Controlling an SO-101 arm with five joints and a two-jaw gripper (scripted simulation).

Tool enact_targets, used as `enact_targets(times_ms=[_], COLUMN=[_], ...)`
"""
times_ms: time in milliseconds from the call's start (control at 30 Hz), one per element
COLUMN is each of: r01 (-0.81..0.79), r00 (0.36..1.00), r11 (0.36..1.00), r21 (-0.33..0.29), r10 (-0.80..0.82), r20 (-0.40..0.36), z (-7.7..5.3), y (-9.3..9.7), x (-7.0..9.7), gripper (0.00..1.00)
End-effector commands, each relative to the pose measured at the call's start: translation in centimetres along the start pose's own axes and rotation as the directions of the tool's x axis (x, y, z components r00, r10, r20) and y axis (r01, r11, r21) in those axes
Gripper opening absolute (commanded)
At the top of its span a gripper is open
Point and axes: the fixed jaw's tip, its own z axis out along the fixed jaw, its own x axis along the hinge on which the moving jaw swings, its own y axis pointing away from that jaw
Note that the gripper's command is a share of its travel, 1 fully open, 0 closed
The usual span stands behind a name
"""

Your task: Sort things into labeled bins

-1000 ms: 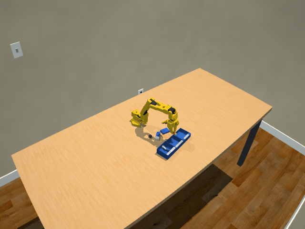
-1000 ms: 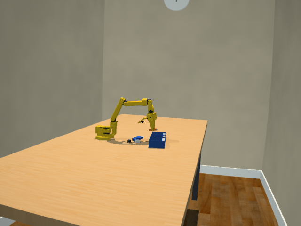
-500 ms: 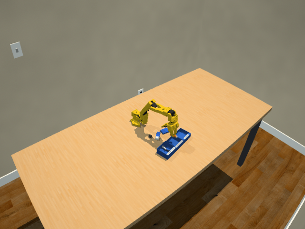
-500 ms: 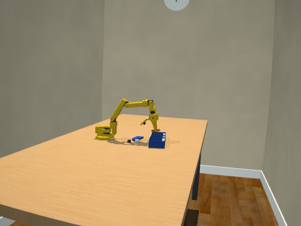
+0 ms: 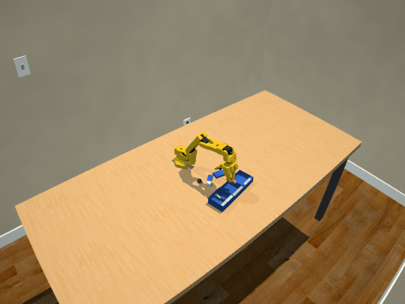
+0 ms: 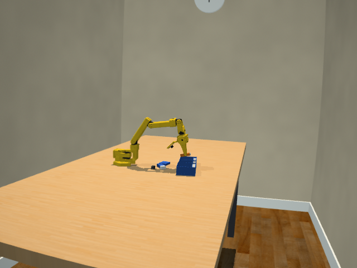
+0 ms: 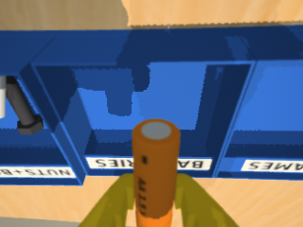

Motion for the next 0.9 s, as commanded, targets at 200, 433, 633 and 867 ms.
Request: enact_targets(times_ms=[200, 433, 633, 867], r01=[-0.019, -0.019, -0.019, -0.019], r00=[0.996, 0.996, 0.996, 0.996], r11=[1.0, 1.0, 1.0, 1.0], r21=[-0.006, -0.006, -0.006, -0.006], r10=[0.019, 0.019, 0.019, 0.019], r20=[-0.089, -0.089, -0.089, -0.089], z=[-1.93, -1.93, -1.93, -1.9], y=[0.84, 0.84, 0.84, 0.84], x=[1.24, 1.24, 1.24, 1.24], gripper=[0.0, 0.0, 0.0, 0.0])
